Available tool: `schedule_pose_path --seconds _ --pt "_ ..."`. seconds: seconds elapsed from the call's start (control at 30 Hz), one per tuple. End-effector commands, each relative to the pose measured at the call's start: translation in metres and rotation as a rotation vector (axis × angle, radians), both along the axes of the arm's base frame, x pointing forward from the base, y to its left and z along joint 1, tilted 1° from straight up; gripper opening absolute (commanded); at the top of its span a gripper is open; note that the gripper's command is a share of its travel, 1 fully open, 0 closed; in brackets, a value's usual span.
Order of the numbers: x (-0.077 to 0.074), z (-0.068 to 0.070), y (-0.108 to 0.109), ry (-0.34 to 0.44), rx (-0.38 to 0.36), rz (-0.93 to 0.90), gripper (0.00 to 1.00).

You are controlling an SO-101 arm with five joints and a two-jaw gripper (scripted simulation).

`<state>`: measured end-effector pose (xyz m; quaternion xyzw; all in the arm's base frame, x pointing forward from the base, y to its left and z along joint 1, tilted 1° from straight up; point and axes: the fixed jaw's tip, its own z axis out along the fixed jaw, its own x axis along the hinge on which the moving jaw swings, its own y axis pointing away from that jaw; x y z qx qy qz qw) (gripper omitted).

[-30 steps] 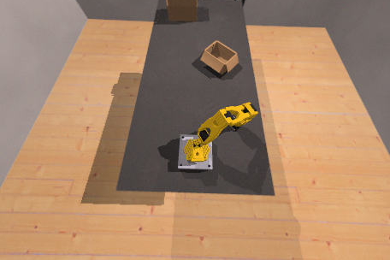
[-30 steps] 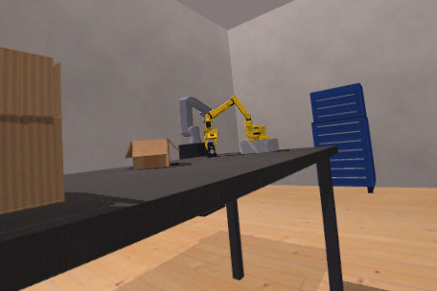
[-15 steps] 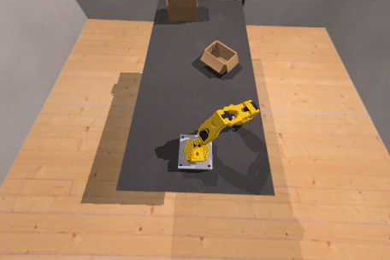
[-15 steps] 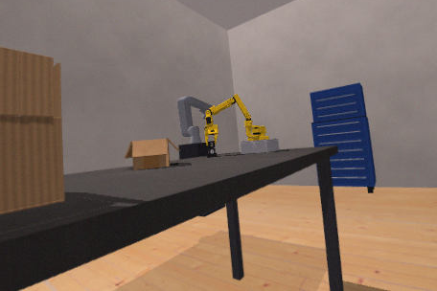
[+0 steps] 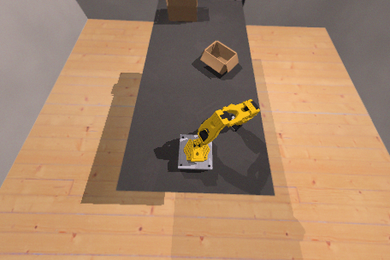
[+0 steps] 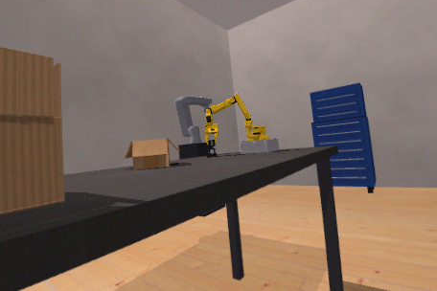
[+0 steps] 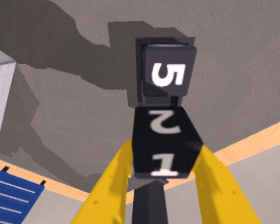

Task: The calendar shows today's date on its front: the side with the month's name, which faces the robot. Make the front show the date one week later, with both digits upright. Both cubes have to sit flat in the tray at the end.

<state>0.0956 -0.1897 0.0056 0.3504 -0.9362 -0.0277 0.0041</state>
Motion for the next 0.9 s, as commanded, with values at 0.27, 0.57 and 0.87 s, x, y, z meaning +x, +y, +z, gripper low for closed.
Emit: schedule_pose_path --seconds 0.27,0.57,0.87 --pt "0.0031 0.0105 -0.0035 -0.016 -0.027 -0.007 0.00" --pt "0.0031 0.0137 -0.0036 -0.016 -0.027 -0.007 0.00" --pt "0.0031 0.0147 -0.0036 -0.016 -0.027 -0.007 0.00"
